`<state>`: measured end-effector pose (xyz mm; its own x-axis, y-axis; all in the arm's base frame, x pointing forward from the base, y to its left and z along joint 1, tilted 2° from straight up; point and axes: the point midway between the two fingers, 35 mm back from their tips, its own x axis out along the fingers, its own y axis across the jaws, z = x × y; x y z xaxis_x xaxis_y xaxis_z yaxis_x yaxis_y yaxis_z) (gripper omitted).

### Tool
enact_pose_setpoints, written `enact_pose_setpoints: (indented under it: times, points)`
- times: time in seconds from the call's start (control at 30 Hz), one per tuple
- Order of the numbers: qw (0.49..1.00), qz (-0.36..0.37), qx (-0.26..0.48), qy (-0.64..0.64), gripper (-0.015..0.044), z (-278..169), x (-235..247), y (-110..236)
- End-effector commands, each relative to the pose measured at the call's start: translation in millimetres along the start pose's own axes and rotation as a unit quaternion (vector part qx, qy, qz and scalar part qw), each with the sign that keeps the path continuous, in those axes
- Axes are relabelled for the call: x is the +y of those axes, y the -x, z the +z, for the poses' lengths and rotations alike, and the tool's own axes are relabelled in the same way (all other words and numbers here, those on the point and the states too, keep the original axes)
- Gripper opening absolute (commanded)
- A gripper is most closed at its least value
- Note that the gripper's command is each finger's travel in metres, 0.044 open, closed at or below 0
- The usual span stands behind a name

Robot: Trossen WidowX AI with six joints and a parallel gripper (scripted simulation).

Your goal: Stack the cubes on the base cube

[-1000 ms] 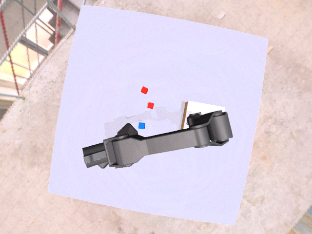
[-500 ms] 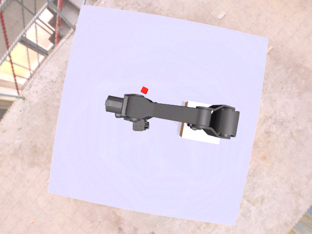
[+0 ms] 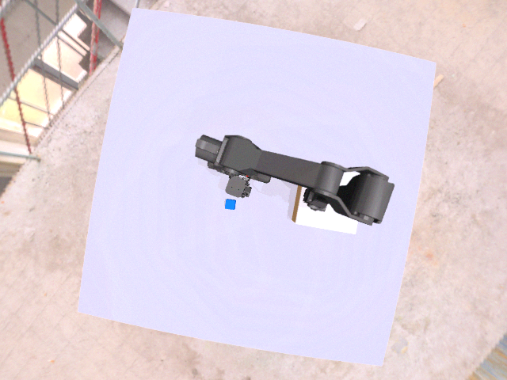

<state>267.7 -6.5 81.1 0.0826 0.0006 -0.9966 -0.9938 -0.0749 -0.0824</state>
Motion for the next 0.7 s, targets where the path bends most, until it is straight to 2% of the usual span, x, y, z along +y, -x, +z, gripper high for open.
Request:
enact_pose_setpoints:
  times: [0.0, 0.3, 0.67]
  points:
    - [1.0, 0.011, 0.0, -0.003, 0.0265, -0.1, 5.3, -31.1]
    - [1.0, 0.011, 0.0, -0.003, 0.0265, 0.0, 7.3, -57.6]
    - [1.0, 0.011, 0.0, -0.003, 0.0265, 0.0, 7.1, -72.5]
